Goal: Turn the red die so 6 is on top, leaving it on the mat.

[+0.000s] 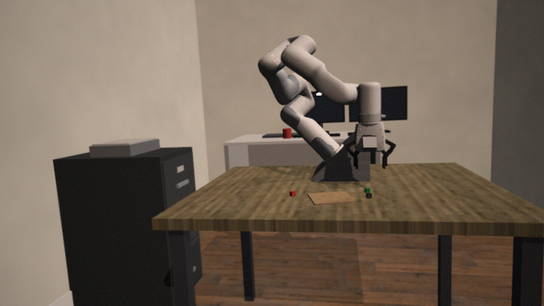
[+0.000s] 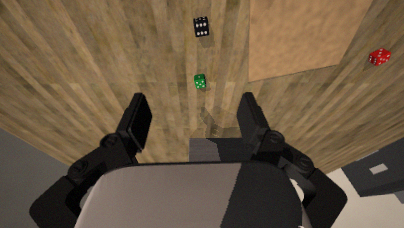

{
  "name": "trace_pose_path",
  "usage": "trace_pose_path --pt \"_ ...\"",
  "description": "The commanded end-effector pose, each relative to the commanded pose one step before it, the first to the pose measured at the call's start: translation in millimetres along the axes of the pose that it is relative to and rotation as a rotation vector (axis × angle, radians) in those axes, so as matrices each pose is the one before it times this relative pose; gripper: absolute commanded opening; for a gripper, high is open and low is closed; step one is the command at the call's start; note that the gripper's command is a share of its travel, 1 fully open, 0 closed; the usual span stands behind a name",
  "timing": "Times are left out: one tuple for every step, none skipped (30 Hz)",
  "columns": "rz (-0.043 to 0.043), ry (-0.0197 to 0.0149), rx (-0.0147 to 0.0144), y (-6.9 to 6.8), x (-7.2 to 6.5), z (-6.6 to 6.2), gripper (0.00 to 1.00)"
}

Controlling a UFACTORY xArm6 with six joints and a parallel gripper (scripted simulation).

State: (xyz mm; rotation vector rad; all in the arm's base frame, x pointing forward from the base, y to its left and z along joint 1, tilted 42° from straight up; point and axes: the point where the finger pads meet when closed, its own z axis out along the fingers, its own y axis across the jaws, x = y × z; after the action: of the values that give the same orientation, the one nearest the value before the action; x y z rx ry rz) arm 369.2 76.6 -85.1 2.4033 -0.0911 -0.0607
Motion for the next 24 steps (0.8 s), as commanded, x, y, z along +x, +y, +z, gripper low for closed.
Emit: trace_pose_path --pt "0.00203 0.00345 0.00123 0.1 1.61 -36.47 1.0" --pt "0.0 0.0 -0.00001 0.0 0.0 -6.07 1.0" --pt "0.0 0.0 0.0 0.0 0.0 -4.79 1.0" --pt "-0.00001 -0.00001 0.00001 0.0 -0.01 -3.54 1.0" --pt "0.00001 0.00001 -0.00001 0.0 0.01 -2.34 1.0" --pt "-0.00001 -0.00001 0.00001 0.0 -0.01 -1.32 1.0" --pt "-0.00001 0.0 0.00001 0.0 0.0 -0.53 1.0" --pt "0.0 0.0 0.0 0.0 0.0 -0.08 1.0" --pt "0.0 0.0 0.0 0.0 0.0 0.0 1.0" --pt "0.0 0.0 0.0 0.0 0.0 0.0 1.0" --pt "0.0 0.0 0.0 0.0 0.0 0.0 1.0" --pt "0.0 0.0 0.0 0.0 0.0 0.0 1.0" --pt "0.0 0.0 0.0 0.0 0.0 0.0 1.0" --pt "0.0 0.0 0.0 0.0 0.0 0.0 1.0" --pt "0.0 0.0 0.0 0.0 0.0 0.0 1.0" --pt "0.0 0.0 0.0 0.0 0.0 0.0 1.0" --pt "0.00231 -0.00002 0.00023 0.72 0.28 -0.09 1.0" --pt "0.01429 -0.00012 0.0014 4.48 1.71 -0.54 1.0" --pt "0.03352 -0.00028 0.0031 10.49 3.96 -1.15 1.0" --pt "0.05563 -0.00047 0.00457 17.34 6.54 -1.58 1.0" --pt "0.07701 -0.00058 0.00516 23.79 9.1 -1.55 1.0" --pt "0.0 0.0 0.0 0.0 0.0 0.0 1.0" --pt "0.05027 -0.00029 0.00265 15.24 6.33 -0.66 1.0" --pt "0.03616 -0.00015 0.00156 10.83 4.71 -0.31 1.0"
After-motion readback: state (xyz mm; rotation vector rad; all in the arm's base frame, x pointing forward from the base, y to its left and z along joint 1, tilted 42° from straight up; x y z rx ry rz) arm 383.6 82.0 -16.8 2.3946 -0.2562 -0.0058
